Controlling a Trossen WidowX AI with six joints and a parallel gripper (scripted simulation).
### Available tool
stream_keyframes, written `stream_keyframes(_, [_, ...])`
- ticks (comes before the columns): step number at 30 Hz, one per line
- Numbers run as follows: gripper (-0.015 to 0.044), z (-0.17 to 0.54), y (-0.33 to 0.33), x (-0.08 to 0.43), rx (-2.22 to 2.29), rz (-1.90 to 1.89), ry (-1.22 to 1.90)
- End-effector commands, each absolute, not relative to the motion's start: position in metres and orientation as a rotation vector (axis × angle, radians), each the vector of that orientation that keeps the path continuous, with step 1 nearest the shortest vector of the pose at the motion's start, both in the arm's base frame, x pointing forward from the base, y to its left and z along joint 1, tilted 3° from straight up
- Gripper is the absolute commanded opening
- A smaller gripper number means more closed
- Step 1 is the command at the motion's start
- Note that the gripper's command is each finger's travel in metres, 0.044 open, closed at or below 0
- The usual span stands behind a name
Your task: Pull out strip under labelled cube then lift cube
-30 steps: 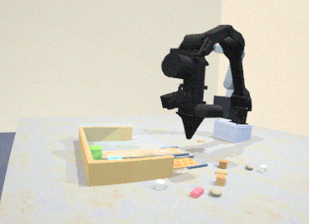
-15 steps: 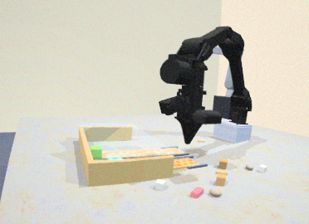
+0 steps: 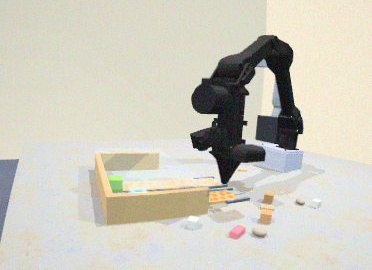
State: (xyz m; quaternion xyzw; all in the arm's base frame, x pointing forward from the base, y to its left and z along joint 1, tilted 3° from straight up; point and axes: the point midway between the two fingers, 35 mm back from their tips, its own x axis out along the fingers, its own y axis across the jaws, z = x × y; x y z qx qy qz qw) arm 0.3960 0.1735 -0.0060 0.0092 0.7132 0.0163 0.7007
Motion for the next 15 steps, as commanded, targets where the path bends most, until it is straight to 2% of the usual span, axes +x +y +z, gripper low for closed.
stream_keyframes(1, [0.0,-0.014,0.172,0.395,0.019,0.029,1.59])
stream_keyframes(15, [0.0,-0.036,0.171,0.392,0.019,0.029,1.59])
